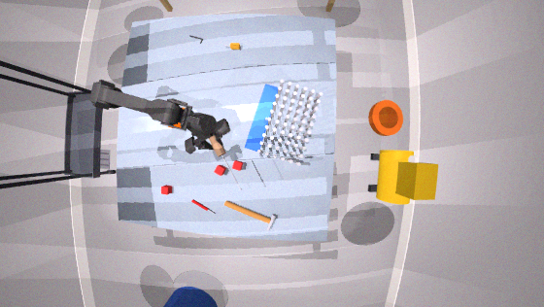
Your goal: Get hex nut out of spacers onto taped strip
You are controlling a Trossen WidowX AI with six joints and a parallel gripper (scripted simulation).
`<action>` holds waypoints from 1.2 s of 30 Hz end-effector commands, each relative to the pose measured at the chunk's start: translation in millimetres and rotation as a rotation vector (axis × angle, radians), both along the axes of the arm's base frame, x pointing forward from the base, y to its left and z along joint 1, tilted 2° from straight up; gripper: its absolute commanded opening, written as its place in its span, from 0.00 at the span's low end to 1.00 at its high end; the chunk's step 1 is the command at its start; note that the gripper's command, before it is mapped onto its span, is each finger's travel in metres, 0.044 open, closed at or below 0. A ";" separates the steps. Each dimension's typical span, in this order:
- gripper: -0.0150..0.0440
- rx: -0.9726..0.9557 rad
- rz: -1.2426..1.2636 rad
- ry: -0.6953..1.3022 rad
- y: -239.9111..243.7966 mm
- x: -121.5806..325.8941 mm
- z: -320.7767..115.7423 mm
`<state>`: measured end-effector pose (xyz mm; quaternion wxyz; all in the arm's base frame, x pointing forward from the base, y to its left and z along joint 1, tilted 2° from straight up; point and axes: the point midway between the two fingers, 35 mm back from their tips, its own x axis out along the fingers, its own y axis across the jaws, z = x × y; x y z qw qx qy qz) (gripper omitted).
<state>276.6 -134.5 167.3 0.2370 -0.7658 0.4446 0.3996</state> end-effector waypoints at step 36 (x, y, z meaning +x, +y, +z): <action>0.25 -0.021 -0.588 -0.032 -183.5 -105.0 17.5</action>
